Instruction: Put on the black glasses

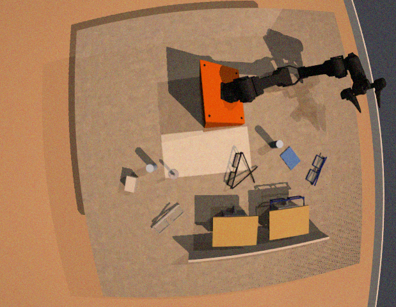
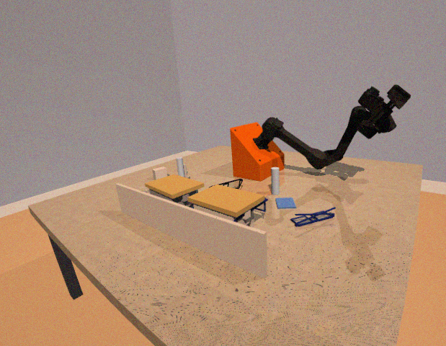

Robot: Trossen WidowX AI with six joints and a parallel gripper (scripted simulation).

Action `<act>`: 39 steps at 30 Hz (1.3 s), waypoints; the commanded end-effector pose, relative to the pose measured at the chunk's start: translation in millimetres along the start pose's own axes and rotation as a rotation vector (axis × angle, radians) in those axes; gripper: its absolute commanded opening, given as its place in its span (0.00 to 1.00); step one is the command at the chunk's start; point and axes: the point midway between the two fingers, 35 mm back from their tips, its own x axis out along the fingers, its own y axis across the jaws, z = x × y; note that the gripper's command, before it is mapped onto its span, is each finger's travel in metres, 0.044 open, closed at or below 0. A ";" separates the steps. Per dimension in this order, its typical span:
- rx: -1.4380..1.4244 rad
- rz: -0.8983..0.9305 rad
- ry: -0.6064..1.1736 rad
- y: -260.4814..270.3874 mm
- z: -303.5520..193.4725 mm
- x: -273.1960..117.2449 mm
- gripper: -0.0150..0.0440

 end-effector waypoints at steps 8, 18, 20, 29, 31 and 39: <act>0.000 0.000 0.000 0.0 0.0 0.0 1.00; 0.899 0.128 0.064 68.3 119.1 -10.1 0.59; 1.145 0.134 0.082 76.0 152.9 -10.5 0.59; 2.190 0.136 0.078 57.0 302.5 13.8 0.59; 2.334 0.150 0.063 46.1 328.0 21.6 0.59; 2.980 0.148 -0.097 -17.9 391.8 52.9 0.59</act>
